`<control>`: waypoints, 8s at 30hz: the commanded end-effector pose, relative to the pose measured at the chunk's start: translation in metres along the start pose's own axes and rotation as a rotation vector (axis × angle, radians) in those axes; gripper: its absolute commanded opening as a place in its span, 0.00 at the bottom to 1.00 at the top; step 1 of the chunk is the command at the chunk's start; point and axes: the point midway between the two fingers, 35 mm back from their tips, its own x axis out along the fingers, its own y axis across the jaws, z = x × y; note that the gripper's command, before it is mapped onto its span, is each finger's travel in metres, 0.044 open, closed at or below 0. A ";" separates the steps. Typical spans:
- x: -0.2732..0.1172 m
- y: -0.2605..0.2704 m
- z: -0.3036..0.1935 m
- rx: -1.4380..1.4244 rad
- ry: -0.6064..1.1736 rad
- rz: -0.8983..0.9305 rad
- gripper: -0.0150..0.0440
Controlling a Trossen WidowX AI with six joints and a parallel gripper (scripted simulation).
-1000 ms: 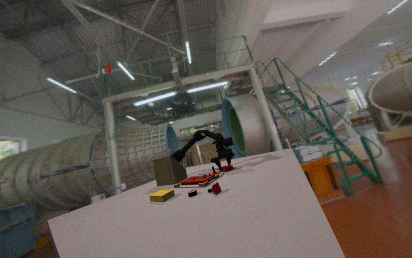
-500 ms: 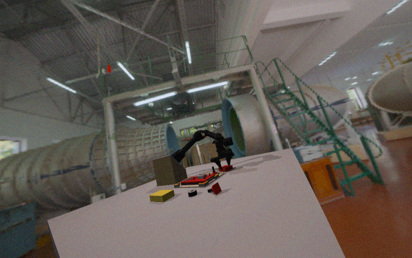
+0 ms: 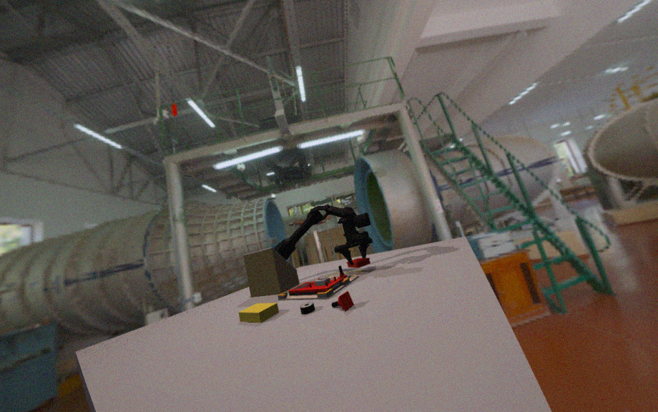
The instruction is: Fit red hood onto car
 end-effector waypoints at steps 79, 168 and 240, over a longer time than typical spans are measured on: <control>-0.067 -0.219 0.070 -0.489 -0.008 -0.010 0.25; 0.002 -0.226 0.069 -0.490 -0.007 -0.008 0.25; -0.070 -0.226 0.069 -0.492 -0.004 -0.012 1.00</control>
